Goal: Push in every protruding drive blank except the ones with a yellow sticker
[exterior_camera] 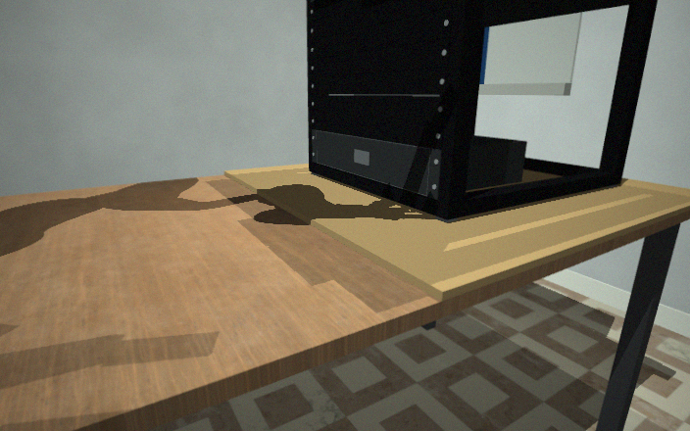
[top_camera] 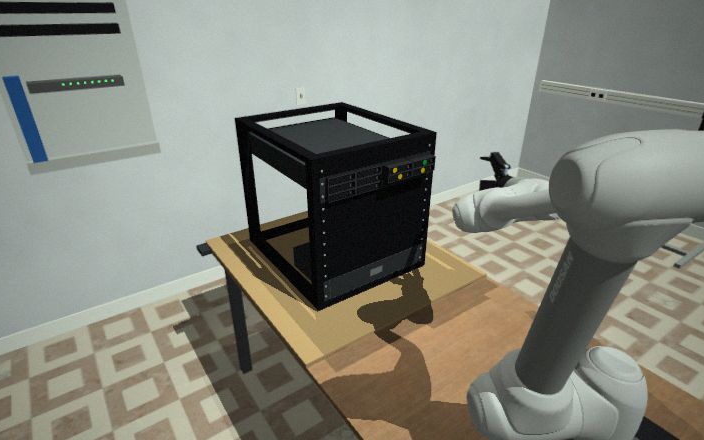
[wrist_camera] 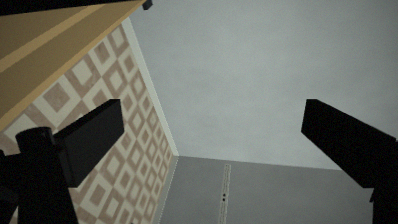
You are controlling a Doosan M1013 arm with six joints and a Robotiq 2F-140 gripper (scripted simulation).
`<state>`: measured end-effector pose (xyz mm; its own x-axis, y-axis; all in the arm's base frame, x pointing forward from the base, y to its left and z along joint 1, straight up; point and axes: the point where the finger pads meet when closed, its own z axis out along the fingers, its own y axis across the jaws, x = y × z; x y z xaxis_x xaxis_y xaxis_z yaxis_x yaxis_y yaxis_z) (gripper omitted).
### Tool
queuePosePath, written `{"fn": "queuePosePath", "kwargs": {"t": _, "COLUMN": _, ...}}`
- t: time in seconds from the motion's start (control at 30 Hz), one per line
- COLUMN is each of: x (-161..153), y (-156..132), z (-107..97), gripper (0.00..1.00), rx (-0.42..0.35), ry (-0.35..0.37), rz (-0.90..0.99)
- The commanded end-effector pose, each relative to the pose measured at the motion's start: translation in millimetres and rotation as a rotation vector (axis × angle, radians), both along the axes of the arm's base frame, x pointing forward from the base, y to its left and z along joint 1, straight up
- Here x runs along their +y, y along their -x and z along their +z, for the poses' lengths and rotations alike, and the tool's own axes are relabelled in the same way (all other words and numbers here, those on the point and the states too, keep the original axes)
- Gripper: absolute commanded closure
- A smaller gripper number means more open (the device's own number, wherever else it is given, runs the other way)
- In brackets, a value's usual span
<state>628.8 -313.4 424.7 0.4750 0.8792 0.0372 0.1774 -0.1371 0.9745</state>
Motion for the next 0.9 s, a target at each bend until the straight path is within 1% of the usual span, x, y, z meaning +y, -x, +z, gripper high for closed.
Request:
{"fn": "queuePosePath", "kwargs": {"t": 0.0, "x": 39.8, "y": 3.0, "z": 13.3, "gripper": 0.00, "rx": -0.064, "ry": 0.026, "rz": 0.135}}
{"fn": "queuePosePath", "kwargs": {"t": 0.1, "x": 66.4, "y": 6.0, "z": 19.1, "gripper": 0.00, "rx": -0.094, "ry": 0.044, "rz": 0.190}}
{"fn": "queuePosePath", "kwargs": {"t": 0.17, "x": 66.4, "y": 6.0, "z": 19.1, "gripper": 0.00, "rx": -0.094, "ry": 0.044, "rz": 0.190}}
{"fn": "queuePosePath", "kwargs": {"t": 0.37, "x": 119.1, "y": 14.9, "z": 27.0, "gripper": 0.00, "rx": -0.147, "ry": 0.070, "rz": 0.298}}
{"fn": "queuePosePath", "kwargs": {"t": 0.53, "x": 152.1, "y": 22.5, "z": 30.0, "gripper": 0.00, "rx": -0.177, "ry": 0.081, "rz": 0.366}}
{"fn": "queuePosePath", "kwargs": {"t": 0.67, "x": 170.5, "y": 27.5, "z": 31.1, "gripper": 0.00, "rx": -0.192, "ry": 0.085, "rz": 0.405}}
{"fn": "queuePosePath", "kwargs": {"t": 0.73, "x": 170.5, "y": 27.5, "z": 31.1, "gripper": 0.00, "rx": -0.192, "ry": 0.085, "rz": 0.405}}
{"fn": "queuePosePath", "kwargs": {"t": 0.87, "x": 182.3, "y": 30.9, "z": 31.6, "gripper": 0.00, "rx": -0.202, "ry": 0.087, "rz": 0.429}}
